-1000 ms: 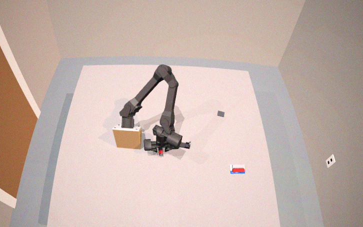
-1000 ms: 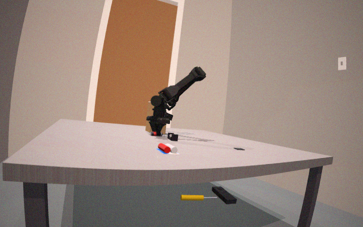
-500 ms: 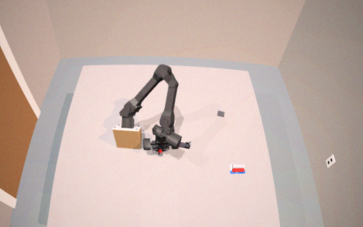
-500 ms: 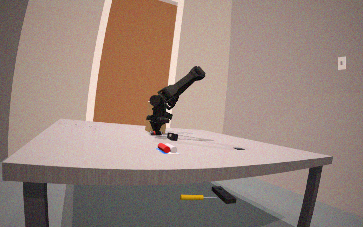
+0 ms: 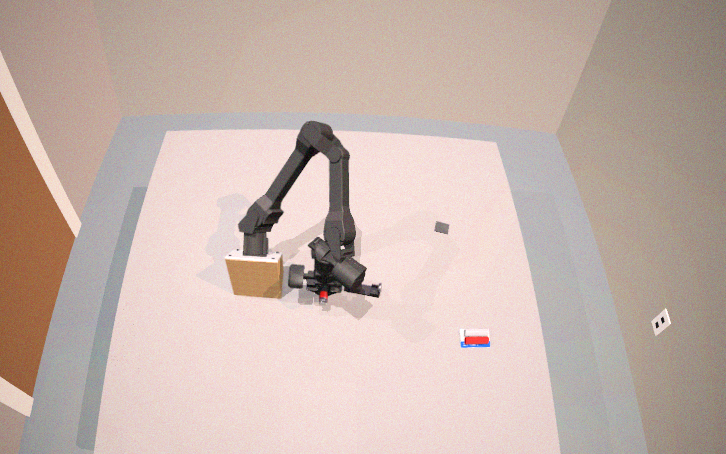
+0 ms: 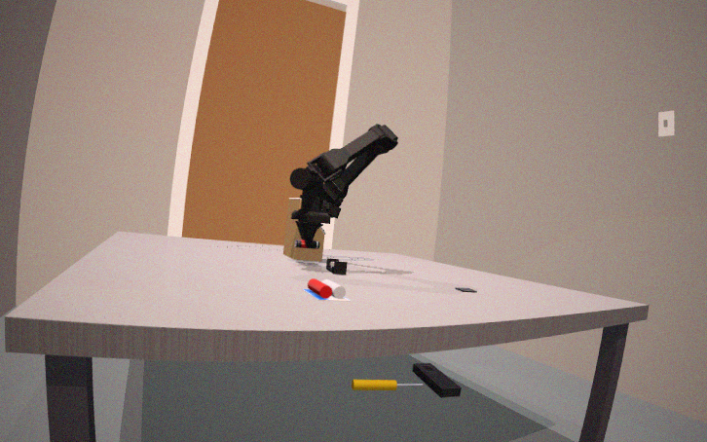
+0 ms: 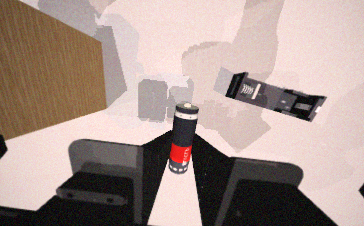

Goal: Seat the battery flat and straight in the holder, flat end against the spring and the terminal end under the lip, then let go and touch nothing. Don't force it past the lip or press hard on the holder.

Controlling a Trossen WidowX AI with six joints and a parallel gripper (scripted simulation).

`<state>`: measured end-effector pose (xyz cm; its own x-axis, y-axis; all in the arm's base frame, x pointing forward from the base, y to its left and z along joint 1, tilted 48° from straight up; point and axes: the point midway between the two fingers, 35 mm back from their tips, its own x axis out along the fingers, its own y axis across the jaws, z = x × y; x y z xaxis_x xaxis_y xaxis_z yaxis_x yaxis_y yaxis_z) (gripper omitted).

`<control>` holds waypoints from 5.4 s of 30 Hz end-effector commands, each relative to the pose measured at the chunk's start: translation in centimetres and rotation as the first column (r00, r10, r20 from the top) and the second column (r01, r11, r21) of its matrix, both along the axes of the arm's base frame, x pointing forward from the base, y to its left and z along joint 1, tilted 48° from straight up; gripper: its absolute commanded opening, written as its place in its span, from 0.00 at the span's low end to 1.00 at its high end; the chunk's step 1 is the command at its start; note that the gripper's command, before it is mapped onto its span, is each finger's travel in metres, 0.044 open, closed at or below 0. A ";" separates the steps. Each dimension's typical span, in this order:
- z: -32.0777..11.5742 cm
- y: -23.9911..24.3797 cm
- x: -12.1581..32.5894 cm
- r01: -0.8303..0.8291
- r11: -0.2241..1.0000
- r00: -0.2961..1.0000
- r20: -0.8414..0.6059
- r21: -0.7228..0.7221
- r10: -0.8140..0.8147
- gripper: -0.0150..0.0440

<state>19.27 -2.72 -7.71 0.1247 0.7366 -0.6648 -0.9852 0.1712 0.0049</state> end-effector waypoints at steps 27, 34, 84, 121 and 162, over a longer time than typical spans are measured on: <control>3.7 -1.0 8.3 0.697 0.684 0.331 -0.747 -0.218 -0.576 0.38; 5.0 -0.7 10.2 0.758 0.549 0.045 -0.811 -0.353 -0.583 0.38; 2.5 2.8 12.2 0.917 0.223 -0.125 -0.769 -0.331 -0.627 0.38; 2.2 4.0 11.5 0.973 0.056 -0.135 -0.746 -0.226 -0.652 0.38; 1.8 4.7 9.7 0.964 0.080 -0.140 -0.742 -0.253 -0.656 0.38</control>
